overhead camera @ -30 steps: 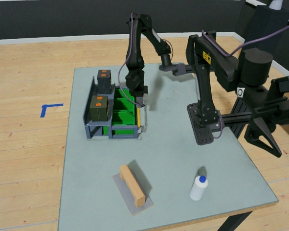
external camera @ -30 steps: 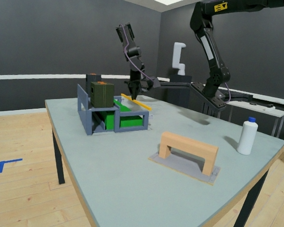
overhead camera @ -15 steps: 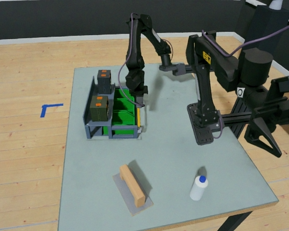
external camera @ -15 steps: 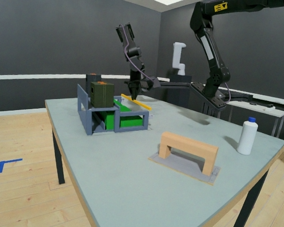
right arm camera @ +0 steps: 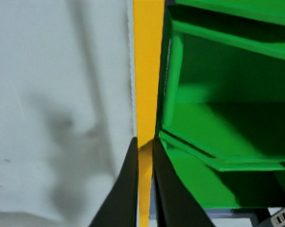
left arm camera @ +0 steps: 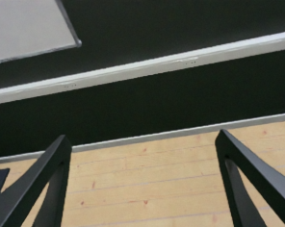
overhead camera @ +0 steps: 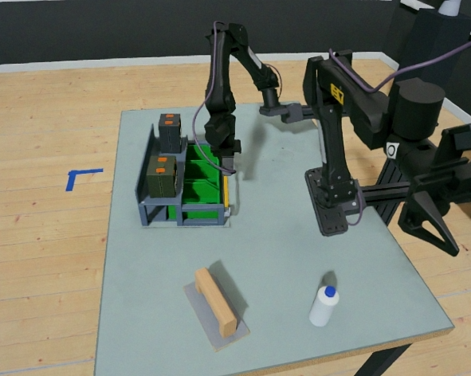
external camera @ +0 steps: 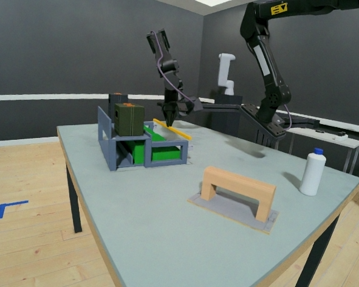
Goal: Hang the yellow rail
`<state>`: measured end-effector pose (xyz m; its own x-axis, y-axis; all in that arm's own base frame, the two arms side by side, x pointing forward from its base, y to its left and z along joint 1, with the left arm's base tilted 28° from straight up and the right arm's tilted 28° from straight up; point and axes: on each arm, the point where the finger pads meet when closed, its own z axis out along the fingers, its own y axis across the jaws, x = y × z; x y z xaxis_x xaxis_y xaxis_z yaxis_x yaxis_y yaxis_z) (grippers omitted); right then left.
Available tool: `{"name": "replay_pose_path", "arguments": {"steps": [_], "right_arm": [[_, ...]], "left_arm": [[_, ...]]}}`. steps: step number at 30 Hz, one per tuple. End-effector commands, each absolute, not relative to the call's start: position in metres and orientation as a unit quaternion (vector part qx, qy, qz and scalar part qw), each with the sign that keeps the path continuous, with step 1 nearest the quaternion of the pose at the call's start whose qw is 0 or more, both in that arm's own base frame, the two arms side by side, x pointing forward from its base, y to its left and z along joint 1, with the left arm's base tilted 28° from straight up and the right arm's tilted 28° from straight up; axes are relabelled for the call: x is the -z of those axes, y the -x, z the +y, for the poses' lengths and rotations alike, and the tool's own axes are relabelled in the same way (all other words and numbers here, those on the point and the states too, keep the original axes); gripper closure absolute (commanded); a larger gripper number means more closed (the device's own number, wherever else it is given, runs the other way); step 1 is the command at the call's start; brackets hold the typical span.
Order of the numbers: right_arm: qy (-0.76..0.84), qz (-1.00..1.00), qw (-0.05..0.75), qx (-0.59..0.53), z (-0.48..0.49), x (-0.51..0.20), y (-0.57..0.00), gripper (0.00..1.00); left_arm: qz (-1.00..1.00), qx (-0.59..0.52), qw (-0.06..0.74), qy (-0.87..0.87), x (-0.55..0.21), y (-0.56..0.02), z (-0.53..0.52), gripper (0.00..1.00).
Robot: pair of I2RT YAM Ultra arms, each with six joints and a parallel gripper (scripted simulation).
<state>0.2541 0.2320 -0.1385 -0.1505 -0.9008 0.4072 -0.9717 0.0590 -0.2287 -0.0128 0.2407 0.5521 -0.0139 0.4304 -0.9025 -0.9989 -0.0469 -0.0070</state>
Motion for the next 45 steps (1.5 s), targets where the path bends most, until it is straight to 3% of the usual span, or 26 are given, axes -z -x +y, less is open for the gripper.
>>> {"name": "replay_pose_path", "arguments": {"steps": [1, 45], "right_arm": [[-0.651, -0.722, 0.058, -0.227, 0.2399, 0.1305, -0.2576, 1.00], [-0.649, -0.723, 0.061, -0.227, 0.2376, 0.1328, -0.2585, 1.00]], "left_arm": [[0.366, -0.615, 0.581, 0.387, -0.5502, 0.0143, 0.2315, 0.00], [0.366, -0.615, 0.581, 0.387, -0.5502, 0.0143, 0.2315, 0.00]]}}
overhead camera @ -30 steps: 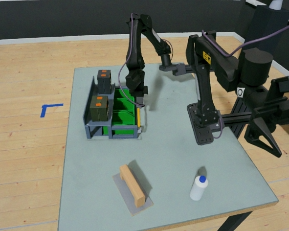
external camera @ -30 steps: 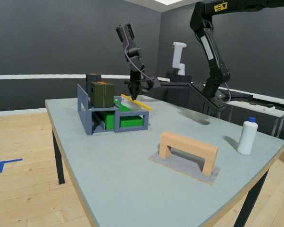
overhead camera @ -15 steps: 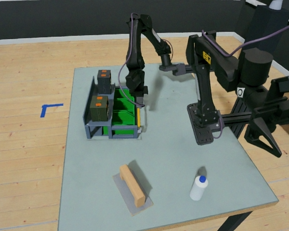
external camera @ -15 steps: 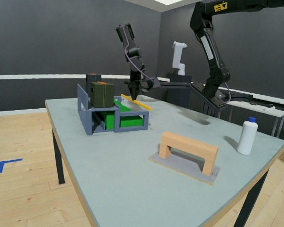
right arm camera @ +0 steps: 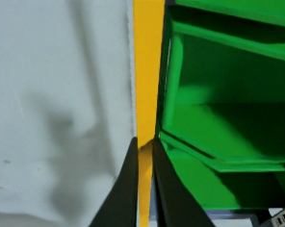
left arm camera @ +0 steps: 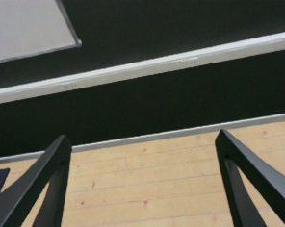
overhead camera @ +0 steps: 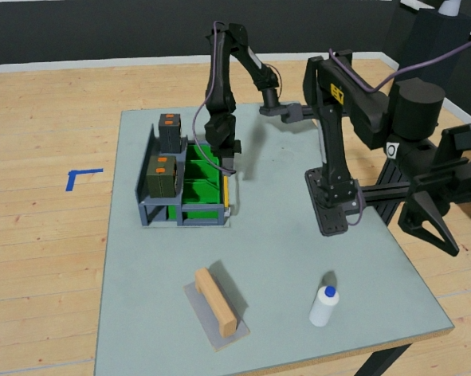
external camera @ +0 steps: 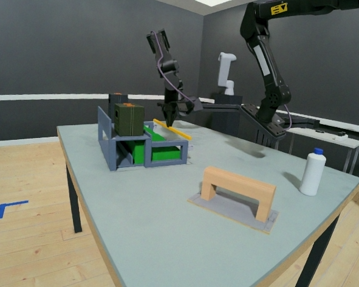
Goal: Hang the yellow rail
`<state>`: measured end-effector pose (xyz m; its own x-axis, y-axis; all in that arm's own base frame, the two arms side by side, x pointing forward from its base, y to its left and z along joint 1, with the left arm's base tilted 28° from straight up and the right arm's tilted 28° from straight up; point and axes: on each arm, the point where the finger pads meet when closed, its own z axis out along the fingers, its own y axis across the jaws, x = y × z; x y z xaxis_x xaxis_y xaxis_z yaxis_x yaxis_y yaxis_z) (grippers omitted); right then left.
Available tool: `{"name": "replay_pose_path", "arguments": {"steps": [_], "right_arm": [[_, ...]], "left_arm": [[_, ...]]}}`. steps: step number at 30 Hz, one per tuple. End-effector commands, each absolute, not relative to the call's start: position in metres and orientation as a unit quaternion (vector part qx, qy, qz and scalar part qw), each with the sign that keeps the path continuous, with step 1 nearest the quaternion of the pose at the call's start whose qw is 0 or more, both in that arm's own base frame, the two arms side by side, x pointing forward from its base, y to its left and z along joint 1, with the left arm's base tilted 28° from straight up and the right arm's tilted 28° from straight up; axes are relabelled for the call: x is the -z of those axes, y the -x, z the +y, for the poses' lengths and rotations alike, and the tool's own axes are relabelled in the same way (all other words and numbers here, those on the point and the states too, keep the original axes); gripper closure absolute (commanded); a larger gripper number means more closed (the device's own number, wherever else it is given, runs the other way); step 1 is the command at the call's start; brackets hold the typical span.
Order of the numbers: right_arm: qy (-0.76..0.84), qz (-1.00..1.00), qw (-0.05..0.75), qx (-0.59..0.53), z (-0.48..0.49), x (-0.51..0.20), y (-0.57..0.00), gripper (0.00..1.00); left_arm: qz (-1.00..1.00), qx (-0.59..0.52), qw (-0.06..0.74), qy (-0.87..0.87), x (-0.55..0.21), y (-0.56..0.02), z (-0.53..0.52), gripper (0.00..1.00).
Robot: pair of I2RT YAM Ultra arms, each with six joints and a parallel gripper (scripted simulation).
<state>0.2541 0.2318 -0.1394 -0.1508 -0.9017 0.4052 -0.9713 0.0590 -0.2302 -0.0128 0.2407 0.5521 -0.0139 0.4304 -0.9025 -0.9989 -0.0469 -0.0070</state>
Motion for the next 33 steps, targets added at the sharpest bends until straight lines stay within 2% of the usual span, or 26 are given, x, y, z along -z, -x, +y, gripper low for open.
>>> {"name": "replay_pose_path", "arguments": {"steps": [1, 33], "right_arm": [[-0.649, -0.723, 0.061, -0.227, 0.2375, 0.1328, -0.2585, 1.00], [-0.651, -0.721, 0.063, -0.227, 0.2369, 0.1314, -0.2561, 1.00]], "left_arm": [[0.366, -0.615, 0.581, 0.387, -0.5502, 0.0143, 0.2315, 0.00], [0.366, -0.615, 0.581, 0.387, -0.5502, 0.0143, 0.2315, 0.00]]}}
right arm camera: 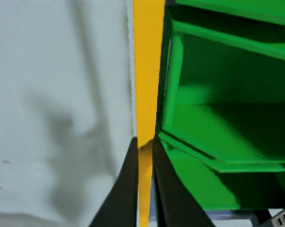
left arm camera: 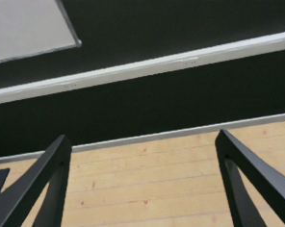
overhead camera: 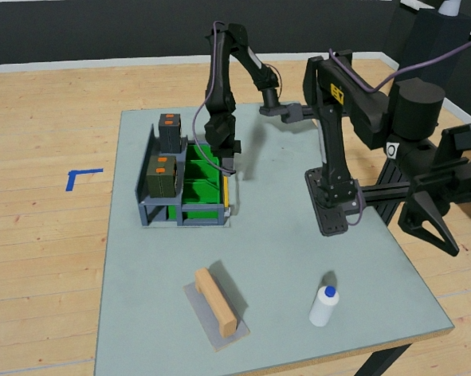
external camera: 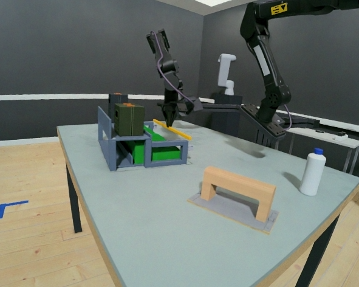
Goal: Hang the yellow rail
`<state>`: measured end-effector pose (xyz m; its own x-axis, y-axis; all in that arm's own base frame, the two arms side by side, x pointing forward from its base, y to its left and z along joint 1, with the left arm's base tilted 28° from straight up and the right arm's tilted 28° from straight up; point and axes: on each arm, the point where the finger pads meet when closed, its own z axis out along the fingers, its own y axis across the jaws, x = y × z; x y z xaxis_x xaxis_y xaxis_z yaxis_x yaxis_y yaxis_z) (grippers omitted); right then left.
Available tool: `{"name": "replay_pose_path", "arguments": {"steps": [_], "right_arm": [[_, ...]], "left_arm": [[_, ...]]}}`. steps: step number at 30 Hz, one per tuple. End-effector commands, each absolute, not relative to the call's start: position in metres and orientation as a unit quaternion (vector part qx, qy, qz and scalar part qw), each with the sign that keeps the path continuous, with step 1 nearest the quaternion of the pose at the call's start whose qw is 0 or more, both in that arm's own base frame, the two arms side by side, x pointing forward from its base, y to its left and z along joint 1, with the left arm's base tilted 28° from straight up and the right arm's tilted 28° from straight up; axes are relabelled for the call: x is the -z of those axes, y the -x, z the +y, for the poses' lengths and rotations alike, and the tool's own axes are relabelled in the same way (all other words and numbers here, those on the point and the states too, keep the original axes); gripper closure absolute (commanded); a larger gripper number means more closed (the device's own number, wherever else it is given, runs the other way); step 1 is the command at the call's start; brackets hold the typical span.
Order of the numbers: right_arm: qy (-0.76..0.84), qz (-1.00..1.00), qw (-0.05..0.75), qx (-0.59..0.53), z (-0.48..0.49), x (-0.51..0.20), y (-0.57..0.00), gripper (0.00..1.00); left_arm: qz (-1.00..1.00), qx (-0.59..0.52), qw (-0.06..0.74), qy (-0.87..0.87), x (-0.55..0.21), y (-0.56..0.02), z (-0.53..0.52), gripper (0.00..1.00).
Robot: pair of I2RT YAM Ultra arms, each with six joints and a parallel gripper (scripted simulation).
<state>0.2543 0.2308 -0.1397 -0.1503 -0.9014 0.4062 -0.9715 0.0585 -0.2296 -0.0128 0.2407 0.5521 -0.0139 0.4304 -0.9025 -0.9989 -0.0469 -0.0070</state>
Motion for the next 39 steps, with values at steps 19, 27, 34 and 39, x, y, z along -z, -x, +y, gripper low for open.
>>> {"name": "replay_pose_path", "arguments": {"steps": [19, 27, 34, 39], "right_arm": [[-0.651, -0.722, 0.059, -0.226, 0.2397, 0.1299, -0.2583, 1.00], [-0.651, -0.723, 0.059, -0.226, 0.2396, 0.1303, -0.2586, 1.00], [-0.650, -0.723, 0.057, -0.226, 0.2389, 0.1315, -0.2593, 1.00], [-0.650, -0.723, 0.064, -0.227, 0.2347, 0.1355, -0.2578, 1.00]], "left_arm": [[0.366, -0.615, 0.581, 0.387, -0.5502, 0.0143, 0.2315, 0.00], [0.366, -0.615, 0.581, 0.387, -0.5502, 0.0143, 0.2315, 0.00], [0.366, -0.615, 0.581, 0.387, -0.5502, 0.0143, 0.2315, 0.00], [0.366, -0.615, 0.581, 0.387, -0.5502, 0.0143, 0.2315, 0.00]]}}
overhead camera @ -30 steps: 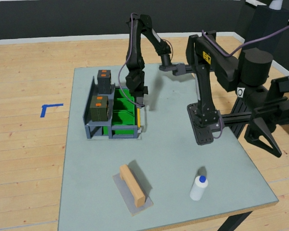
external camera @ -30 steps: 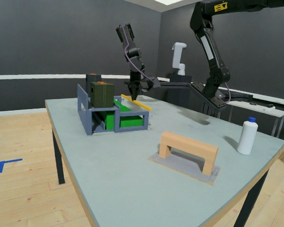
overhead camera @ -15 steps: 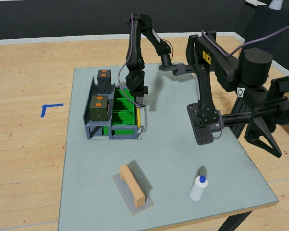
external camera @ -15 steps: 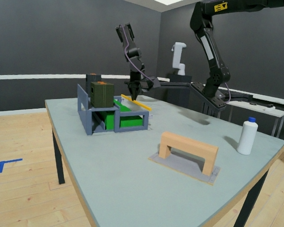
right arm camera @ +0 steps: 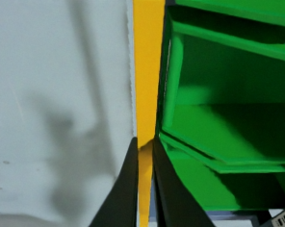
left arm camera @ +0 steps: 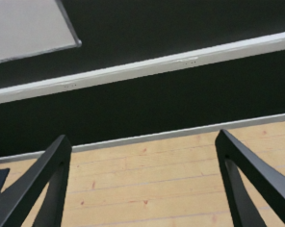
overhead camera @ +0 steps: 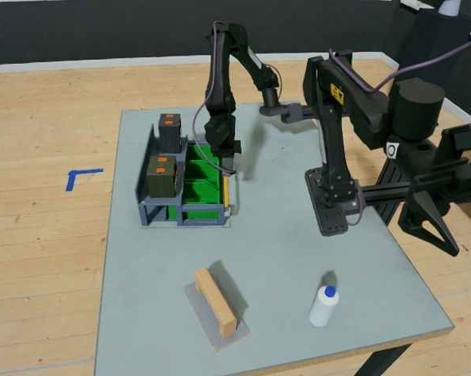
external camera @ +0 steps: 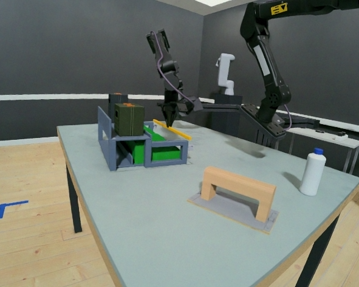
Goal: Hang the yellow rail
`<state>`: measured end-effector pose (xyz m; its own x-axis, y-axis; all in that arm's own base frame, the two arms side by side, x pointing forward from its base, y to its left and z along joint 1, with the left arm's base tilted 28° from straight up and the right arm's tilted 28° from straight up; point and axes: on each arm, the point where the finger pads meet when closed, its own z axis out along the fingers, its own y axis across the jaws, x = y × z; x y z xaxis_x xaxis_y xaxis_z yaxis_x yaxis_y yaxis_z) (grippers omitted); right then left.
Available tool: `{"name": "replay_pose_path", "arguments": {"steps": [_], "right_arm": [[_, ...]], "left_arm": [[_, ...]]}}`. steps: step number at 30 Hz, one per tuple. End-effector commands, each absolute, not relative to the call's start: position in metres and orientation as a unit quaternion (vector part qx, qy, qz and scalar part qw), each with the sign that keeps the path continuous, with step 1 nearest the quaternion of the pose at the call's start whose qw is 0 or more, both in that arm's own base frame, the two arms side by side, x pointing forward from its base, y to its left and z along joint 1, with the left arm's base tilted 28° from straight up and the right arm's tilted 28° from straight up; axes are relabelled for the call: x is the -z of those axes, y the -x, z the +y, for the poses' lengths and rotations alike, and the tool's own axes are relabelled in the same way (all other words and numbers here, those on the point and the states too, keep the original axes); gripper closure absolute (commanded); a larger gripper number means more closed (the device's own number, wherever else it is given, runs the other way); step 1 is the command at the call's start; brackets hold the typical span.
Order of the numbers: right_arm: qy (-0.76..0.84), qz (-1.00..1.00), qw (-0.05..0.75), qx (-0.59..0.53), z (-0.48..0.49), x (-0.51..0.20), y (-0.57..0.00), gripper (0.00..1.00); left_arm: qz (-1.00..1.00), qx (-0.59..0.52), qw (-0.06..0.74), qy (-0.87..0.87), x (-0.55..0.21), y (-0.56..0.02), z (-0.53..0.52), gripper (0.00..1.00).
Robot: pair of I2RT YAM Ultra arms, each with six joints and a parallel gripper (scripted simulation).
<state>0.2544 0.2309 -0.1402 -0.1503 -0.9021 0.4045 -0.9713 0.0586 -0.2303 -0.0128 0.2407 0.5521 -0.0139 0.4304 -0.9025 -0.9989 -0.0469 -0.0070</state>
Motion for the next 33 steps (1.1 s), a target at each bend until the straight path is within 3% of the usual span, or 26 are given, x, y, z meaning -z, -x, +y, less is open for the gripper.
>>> {"name": "replay_pose_path", "arguments": {"steps": [1, 33], "right_arm": [[-0.650, -0.722, 0.065, -0.228, 0.234, 0.136, -0.257, 1.00], [-0.650, -0.722, 0.067, -0.227, 0.233, 0.141, -0.258, 1.00]], "left_arm": [[0.366, -0.615, 0.581, 0.387, -0.550, 0.014, 0.232, 0.00], [0.366, -0.615, 0.581, 0.387, -0.550, 0.014, 0.232, 0.00]]}}
